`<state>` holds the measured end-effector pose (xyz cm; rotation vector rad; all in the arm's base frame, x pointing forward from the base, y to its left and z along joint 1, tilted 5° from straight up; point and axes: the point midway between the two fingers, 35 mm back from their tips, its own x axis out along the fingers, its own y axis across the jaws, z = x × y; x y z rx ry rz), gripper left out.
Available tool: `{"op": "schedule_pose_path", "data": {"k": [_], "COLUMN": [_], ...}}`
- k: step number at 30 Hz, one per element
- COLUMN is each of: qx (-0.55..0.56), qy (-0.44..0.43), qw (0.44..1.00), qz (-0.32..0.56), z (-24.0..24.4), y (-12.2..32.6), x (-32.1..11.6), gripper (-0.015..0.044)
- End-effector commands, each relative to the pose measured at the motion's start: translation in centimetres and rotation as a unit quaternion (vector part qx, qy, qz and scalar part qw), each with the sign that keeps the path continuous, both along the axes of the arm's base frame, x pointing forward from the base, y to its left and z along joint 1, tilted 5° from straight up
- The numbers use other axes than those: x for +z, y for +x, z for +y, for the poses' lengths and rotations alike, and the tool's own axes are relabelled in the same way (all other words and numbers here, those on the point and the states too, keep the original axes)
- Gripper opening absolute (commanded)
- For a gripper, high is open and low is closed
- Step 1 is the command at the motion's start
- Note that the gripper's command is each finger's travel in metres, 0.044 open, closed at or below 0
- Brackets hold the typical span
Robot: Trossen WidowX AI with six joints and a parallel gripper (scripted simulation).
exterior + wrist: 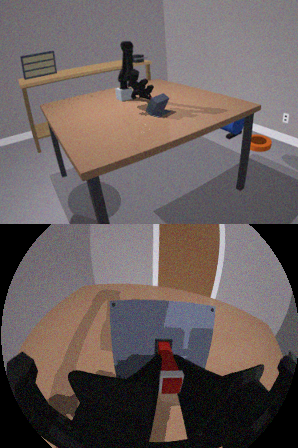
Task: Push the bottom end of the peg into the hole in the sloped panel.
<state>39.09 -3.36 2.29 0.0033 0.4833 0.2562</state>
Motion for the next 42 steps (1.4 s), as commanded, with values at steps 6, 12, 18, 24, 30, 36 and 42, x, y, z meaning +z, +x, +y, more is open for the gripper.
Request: {"op": "schedule_pose_path", "data": {"k": [6, 12, 18, 24, 30, 36, 42], "qx": [-0.002, -0.002, -0.002, -0.002, 0.000, 0.000, 0.000], "qy": [0.001, 0.001, 0.001, 0.001, 0.000, 0.000, 0.000], "qw": [1.000, 1.000, 1.000, 1.000, 1.000, 1.000, 1.000], "qz": [-0.001, -0.001, -0.001, -0.001, -0.001, -0.001, -0.001], "z": [0.1, 0.2, 0.2, 0.3, 0.3, 0.3, 0.3], "y": [0.6, 0.9, 1.2, 1.3, 1.3, 1.3, 1.3], "x": [-0.2, -0.4, -0.5, -0.6, -0.6, -0.6, -0.6], "gripper": [0.0000, 0.0000, 0.0000, 0.0000, 0.0000, 0.0052, 0.0210]}}
